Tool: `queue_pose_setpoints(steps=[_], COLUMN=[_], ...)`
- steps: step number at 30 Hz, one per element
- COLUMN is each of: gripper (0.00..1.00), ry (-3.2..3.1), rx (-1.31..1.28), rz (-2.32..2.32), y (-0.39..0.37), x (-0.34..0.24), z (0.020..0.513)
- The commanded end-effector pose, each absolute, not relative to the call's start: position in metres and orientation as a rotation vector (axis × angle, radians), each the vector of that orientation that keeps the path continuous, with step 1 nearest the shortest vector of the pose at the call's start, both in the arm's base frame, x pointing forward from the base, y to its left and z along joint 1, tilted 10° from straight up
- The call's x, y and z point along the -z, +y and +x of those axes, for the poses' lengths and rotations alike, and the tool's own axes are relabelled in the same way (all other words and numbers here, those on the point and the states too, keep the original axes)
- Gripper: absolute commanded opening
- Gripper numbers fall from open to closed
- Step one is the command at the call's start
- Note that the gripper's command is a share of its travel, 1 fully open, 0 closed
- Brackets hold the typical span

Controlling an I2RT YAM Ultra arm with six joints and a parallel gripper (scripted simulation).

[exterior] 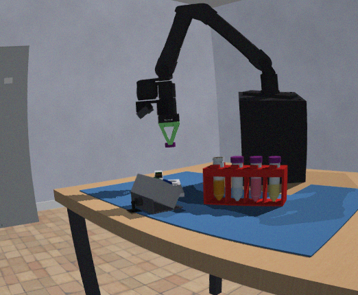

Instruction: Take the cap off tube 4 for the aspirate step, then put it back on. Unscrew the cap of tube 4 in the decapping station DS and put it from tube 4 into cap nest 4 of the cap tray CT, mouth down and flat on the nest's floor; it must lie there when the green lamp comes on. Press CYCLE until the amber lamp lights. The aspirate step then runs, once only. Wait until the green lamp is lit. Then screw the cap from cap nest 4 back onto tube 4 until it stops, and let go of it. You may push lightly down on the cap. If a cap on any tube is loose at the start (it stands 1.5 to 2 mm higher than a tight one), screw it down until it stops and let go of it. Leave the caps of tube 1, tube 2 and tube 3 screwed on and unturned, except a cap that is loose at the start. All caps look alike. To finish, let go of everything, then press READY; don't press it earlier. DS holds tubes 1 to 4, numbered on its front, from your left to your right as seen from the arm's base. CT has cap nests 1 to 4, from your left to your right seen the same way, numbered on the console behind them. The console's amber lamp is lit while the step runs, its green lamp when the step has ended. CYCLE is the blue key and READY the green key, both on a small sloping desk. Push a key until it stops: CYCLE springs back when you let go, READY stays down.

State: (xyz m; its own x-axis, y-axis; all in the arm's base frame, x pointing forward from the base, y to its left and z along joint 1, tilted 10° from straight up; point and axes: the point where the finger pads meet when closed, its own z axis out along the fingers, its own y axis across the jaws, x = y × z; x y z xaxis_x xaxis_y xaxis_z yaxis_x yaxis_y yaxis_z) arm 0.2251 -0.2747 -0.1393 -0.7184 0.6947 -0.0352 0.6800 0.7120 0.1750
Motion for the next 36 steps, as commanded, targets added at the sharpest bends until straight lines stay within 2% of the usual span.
queue_pose_setpoints(steps=[1,22,36], gripper=[0.00,0.00,0.00], ry=[2.799,2.799,2.799], rx=[-0.210,-0.211,-0.211], rz=[1.130,1.130,1.130], y=[-0.278,-0.271,-0.271], x=[0.152,0.244,0.244], z=[0.230,0.246,0.246])
